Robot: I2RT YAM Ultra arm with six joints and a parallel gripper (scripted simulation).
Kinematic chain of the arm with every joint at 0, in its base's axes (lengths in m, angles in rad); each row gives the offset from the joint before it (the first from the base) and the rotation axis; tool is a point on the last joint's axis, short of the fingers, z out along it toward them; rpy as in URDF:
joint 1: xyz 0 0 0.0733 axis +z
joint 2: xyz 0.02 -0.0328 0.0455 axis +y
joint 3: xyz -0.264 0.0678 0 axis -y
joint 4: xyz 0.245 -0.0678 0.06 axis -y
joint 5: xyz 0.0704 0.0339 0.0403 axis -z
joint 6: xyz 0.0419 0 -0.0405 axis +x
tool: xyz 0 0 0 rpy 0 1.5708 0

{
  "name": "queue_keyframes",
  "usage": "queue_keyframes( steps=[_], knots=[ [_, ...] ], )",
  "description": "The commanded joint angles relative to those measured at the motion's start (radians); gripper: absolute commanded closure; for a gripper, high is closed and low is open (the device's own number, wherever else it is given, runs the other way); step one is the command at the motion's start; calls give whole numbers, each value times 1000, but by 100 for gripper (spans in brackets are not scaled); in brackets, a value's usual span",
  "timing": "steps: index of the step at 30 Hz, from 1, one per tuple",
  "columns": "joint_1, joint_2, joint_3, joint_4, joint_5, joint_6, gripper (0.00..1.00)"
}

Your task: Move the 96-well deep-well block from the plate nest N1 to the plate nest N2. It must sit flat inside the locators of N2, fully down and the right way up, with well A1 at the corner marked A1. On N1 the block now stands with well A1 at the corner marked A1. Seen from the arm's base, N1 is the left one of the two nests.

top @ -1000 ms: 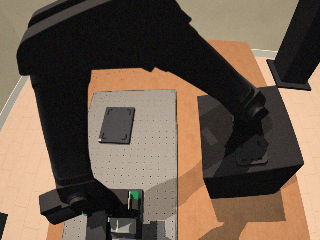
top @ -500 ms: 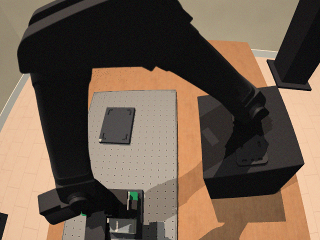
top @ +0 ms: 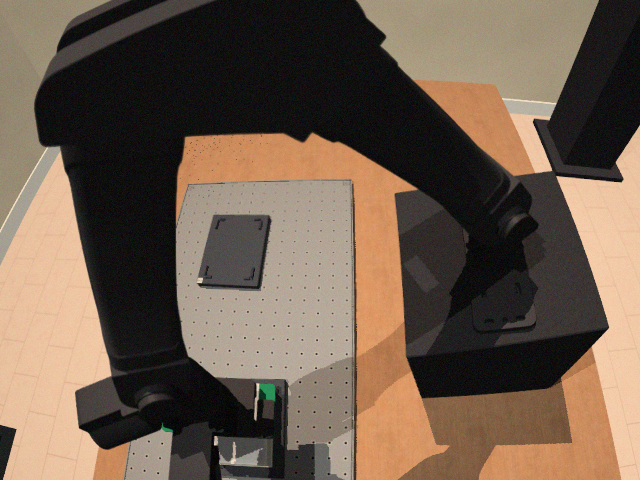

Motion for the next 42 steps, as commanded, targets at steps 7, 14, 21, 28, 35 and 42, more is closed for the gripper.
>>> queue_keyframes(
  steps=[7,14,21,28,35,42],
  knots=[
    [0,-1,2,12,-6,-2,0],
    [-4,35,5,46,-7,-6,0],
    [-7,62,8,70,-7,-8,0],
    [-10,100,15,102,-8,-12,0],
    [-13,128,21,124,-9,-15,0],
    [-17,167,31,154,-10,-18,0]
  ],
)
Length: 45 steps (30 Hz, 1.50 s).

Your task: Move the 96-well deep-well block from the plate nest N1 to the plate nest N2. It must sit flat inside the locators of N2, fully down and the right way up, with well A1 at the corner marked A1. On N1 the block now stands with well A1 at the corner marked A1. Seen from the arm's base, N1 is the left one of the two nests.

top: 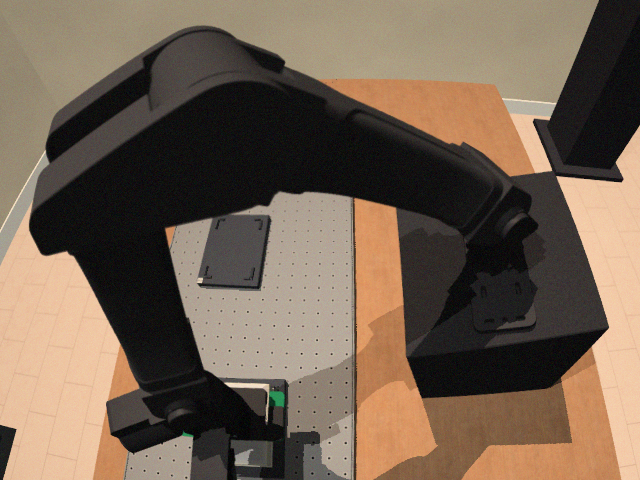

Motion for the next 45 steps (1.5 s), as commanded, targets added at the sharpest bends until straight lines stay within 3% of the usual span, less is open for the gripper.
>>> queue_keyframes(
  steps=[1,21,45],
  knots=[
    [0,5,13,19,-6,-2,0],
    [-10,109,48,87,-8,-11,0],
    [-10,111,49,89,-8,-12,0]
  ],
)
